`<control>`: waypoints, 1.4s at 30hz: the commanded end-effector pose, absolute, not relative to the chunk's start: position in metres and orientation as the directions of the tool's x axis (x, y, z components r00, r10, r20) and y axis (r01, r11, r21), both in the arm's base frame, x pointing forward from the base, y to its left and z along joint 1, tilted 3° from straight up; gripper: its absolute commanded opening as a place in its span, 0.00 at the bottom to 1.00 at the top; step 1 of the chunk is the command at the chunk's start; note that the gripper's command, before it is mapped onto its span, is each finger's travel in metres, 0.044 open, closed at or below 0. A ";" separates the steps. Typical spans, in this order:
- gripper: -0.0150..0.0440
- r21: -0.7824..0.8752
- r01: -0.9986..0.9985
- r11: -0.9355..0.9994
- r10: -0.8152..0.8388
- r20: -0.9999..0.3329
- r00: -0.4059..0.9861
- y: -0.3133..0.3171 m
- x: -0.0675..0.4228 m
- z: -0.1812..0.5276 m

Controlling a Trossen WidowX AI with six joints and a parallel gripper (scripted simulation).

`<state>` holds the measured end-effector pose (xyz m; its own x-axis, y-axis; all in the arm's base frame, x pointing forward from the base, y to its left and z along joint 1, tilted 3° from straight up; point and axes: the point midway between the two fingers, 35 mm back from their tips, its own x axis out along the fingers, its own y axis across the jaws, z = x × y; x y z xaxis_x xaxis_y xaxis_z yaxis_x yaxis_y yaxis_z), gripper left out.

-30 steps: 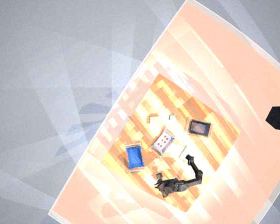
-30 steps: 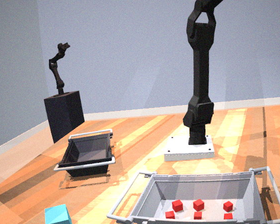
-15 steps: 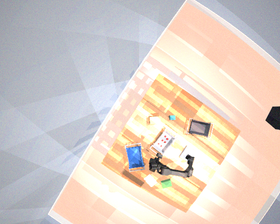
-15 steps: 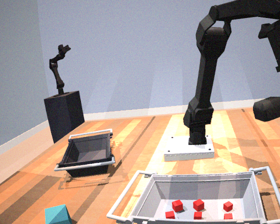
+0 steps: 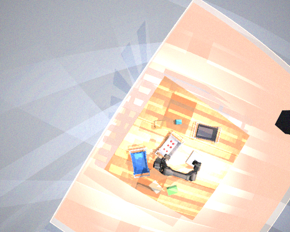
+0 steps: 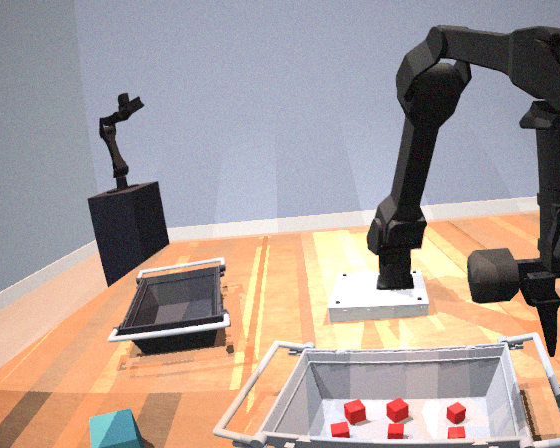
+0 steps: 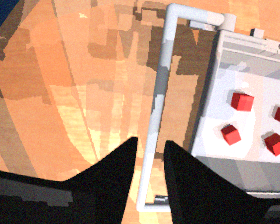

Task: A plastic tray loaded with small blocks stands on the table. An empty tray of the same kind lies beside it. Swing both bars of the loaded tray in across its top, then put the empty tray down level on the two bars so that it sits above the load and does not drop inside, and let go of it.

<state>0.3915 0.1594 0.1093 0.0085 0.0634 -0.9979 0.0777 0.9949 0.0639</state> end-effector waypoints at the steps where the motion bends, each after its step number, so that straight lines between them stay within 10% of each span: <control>1: 0.39 0.052 0.084 0.995 0.053 -0.999 -0.005 0.158 0.390 0.093; 42: 0.39 0.046 0.084 0.995 0.047 -0.999 -0.005 0.086 0.383 0.067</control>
